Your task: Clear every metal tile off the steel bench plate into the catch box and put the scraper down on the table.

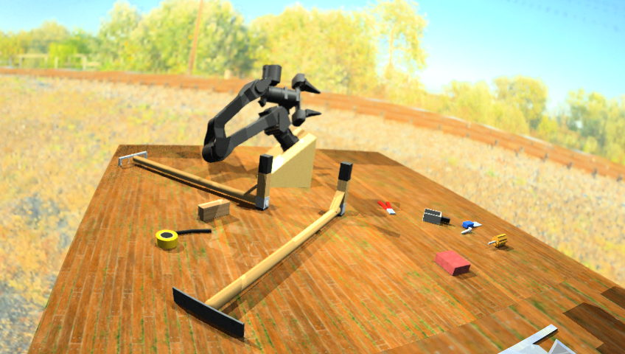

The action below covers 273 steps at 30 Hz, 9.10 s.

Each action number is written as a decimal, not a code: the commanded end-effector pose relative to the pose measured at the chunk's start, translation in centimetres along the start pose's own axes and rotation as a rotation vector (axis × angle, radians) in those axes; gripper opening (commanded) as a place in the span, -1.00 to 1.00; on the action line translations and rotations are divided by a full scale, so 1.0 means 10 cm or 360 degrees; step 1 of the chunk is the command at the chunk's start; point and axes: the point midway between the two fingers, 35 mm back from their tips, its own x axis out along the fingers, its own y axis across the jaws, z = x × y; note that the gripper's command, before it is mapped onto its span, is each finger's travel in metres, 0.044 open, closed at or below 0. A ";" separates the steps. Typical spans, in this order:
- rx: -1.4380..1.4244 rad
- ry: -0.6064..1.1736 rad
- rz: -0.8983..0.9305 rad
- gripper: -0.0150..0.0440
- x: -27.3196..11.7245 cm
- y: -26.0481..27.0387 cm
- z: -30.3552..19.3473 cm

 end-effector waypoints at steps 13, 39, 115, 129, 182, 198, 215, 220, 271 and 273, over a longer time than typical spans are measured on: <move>0.0001 -0.0004 0.0008 1.00 -0.09 -0.26 -0.14; 0.0000 -0.0002 0.0004 1.00 -0.10 -0.87 -0.56; 0.1810 0.2620 -0.1060 1.00 -1.56 -0.66 -3.00; 0.2323 0.3023 -0.1366 1.00 -1.87 -0.21 -2.87; 0.2286 0.2985 -0.1348 1.00 -1.86 -0.25 -2.87; 0.1709 0.2514 -0.1010 1.00 -1.48 -0.74 -2.97; 0.1161 0.1918 -0.0705 1.00 -0.91 -1.15 -2.76; 0.1012 0.1730 -0.0623 1.00 -0.74 -1.23 -2.63; 0.0039 0.0031 -0.0001 1.00 -0.06 -0.94 -0.67; 0.0039 0.0031 -0.0001 1.00 -0.06 -0.94 -0.67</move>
